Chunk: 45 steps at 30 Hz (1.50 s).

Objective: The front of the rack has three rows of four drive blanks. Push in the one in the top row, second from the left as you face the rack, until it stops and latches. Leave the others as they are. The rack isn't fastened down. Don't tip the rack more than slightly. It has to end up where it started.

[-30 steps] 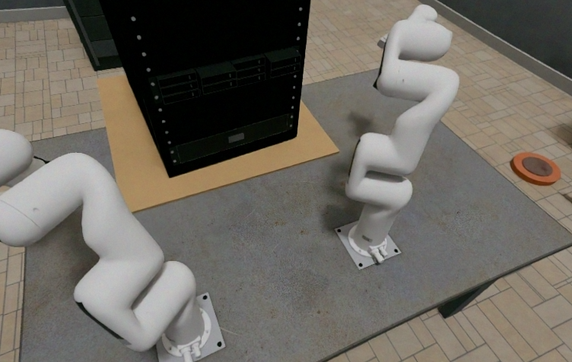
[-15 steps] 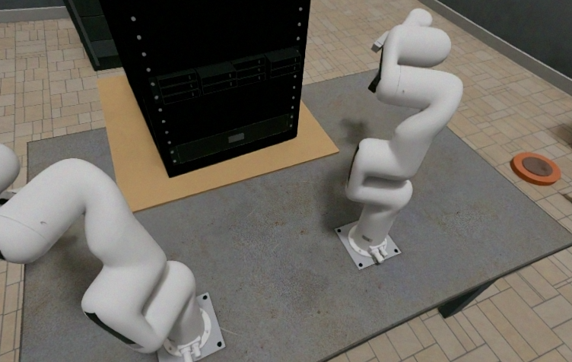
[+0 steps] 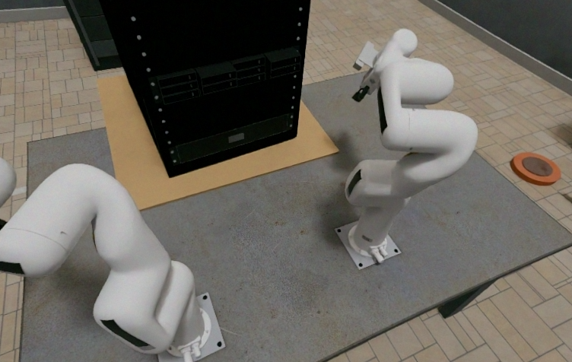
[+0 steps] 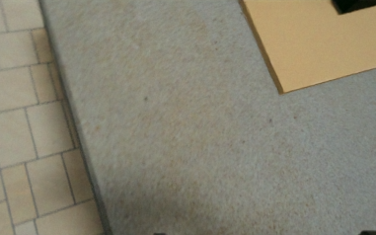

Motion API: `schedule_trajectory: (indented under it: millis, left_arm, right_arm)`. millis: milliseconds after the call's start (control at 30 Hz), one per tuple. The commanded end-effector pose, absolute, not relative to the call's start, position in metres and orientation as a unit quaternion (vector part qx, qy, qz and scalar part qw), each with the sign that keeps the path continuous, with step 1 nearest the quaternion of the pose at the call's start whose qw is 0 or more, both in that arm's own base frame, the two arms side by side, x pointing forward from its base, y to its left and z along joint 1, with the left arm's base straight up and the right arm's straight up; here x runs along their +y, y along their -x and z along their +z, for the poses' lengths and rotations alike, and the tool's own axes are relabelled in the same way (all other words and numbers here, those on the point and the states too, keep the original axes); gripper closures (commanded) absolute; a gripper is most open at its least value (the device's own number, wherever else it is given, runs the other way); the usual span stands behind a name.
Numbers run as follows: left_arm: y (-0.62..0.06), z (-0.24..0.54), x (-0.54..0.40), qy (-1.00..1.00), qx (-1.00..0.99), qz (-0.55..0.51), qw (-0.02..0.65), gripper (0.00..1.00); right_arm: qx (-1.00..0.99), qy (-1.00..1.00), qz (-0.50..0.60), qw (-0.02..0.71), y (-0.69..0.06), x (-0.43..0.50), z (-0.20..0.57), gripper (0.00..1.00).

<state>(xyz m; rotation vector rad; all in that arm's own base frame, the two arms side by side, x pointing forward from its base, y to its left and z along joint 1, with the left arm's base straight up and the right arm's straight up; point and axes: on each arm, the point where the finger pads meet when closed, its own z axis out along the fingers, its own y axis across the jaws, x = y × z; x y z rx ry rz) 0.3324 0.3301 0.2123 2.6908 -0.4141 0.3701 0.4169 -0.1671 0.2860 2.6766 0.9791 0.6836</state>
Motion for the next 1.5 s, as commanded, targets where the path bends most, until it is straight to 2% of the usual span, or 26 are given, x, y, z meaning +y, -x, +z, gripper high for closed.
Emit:
schedule_trajectory:
  millis: [0, 700, 1467]
  left_arm:
    - [-0.301, 0.218, 0.350, -0.977, -0.056, 0.109, 0.177, 0.00]
    - [-0.171, 0.232, 0.397, -0.945, 0.307, 0.043, 0.108, 0.00]
    - [-0.045, 0.246, 0.405, -0.785, 0.619, 0.006, 0.027, 0.00]
  right_arm:
    - [0.372, -0.852, 0.308, 0.202, -0.391, -0.106, 0.309, 0.00]
    - [0.476, -0.655, 0.447, 0.380, -0.314, 0.083, 0.362, 0.00]
    - [0.511, -0.521, 0.503, 0.463, -0.277, 0.180, 0.390, 0.00]
